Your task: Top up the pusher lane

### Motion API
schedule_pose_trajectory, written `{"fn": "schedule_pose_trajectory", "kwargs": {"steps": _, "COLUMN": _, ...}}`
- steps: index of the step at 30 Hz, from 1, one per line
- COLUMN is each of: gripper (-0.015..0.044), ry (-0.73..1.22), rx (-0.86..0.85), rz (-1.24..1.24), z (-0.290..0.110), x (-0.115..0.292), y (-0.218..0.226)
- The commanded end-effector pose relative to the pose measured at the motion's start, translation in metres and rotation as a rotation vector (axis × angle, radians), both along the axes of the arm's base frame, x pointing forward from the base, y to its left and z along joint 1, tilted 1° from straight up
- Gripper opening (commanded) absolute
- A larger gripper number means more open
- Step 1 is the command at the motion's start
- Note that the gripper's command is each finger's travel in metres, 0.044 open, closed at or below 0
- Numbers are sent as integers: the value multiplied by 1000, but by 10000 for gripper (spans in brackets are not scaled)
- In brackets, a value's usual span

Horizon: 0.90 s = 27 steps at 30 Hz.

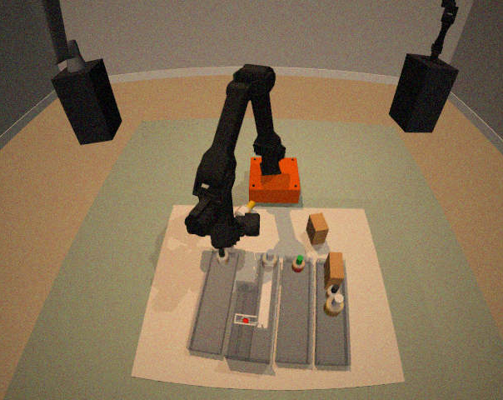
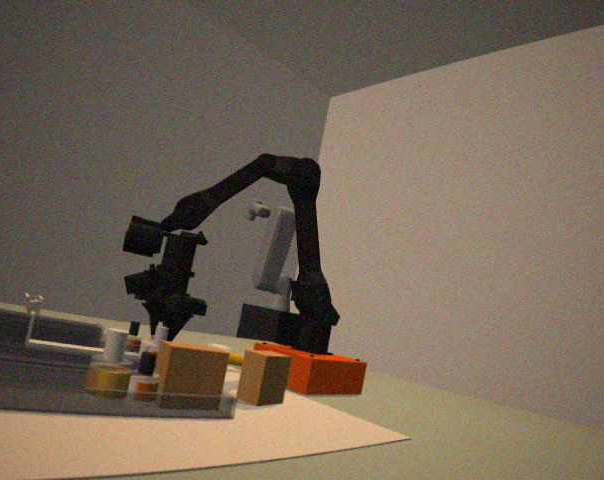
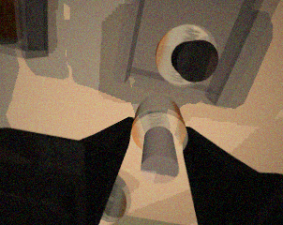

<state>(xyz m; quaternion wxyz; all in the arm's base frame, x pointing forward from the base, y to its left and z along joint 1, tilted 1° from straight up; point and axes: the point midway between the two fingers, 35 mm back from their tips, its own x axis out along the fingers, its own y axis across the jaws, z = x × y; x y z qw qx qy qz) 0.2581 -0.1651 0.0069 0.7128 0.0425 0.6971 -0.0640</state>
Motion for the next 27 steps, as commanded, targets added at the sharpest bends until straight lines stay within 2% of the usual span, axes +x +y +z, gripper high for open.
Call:
{"fn": "schedule_pose_trajectory", "kwargs": {"steps": 1, "gripper": 105, "ry": 1, "rx": -4, "rz": 6, "z": 0, "x": 0, "y": -1}}
{"fn": "schedule_pose_trajectory", "kwargs": {"steps": 5, "gripper": 0, "ry": 27, "rx": 16, "rz": -5, "z": -1, "x": -18, "y": -4}}
{"fn": "schedule_pose_trajectory", "kwargs": {"steps": 23, "gripper": 0, "ry": 2, "rx": -3, "rz": 5, "z": 100, "x": 0, "y": 7}}
{"fn": "schedule_pose_trajectory", "kwargs": {"steps": 27, "gripper": 0, "ry": 0, "rx": -3, "rz": 6, "z": 104, "x": 0, "y": 8}}
